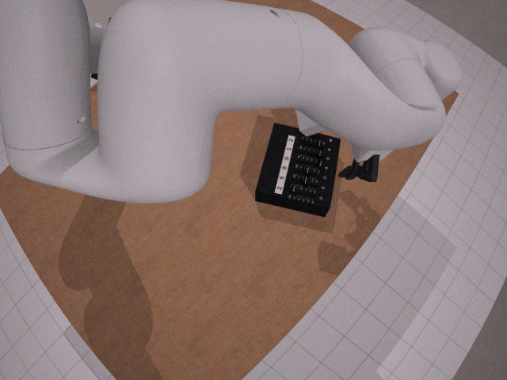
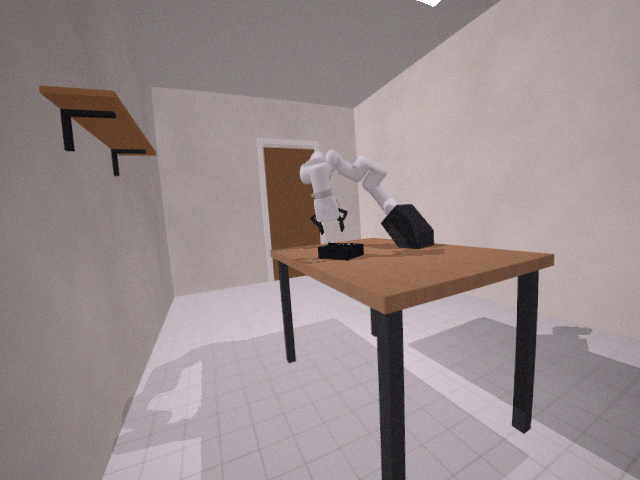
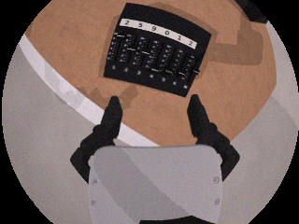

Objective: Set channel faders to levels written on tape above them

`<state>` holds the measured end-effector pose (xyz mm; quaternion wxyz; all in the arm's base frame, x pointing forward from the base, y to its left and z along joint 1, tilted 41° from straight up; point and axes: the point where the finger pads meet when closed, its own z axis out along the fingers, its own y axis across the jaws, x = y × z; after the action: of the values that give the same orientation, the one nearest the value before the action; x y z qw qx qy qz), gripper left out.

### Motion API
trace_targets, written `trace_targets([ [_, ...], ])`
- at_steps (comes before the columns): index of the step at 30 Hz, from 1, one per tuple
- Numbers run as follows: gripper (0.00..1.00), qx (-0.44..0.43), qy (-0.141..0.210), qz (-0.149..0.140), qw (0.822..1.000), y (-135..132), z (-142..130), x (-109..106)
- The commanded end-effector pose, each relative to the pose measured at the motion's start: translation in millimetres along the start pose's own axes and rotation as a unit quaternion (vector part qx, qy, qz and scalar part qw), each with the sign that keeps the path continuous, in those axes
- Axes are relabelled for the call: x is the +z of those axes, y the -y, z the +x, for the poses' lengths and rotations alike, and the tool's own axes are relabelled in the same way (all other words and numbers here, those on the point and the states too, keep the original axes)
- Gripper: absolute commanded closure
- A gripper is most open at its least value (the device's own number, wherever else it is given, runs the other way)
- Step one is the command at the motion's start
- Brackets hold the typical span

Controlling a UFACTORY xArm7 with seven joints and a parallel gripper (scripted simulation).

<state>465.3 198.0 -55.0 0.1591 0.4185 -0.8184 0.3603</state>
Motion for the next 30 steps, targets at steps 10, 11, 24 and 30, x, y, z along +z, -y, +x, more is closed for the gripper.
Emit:
trace_targets([
  [10, 0.0, -0.352, 0.033, 0.024, 0.935, -8.8, 26.5, -19.7],
  [11, 0.0, -0.38, 0.034, 0.028, 0.924, -9.8, 29.6, -21.5],
  [24, 0.0, -0.682, 0.027, 0.086, 0.726, -21.4, 63.1, -37.7],
  [30, 0.0, -0.799, 0.013, 0.114, 0.591, -25.6, 74.5, -41.1],
])
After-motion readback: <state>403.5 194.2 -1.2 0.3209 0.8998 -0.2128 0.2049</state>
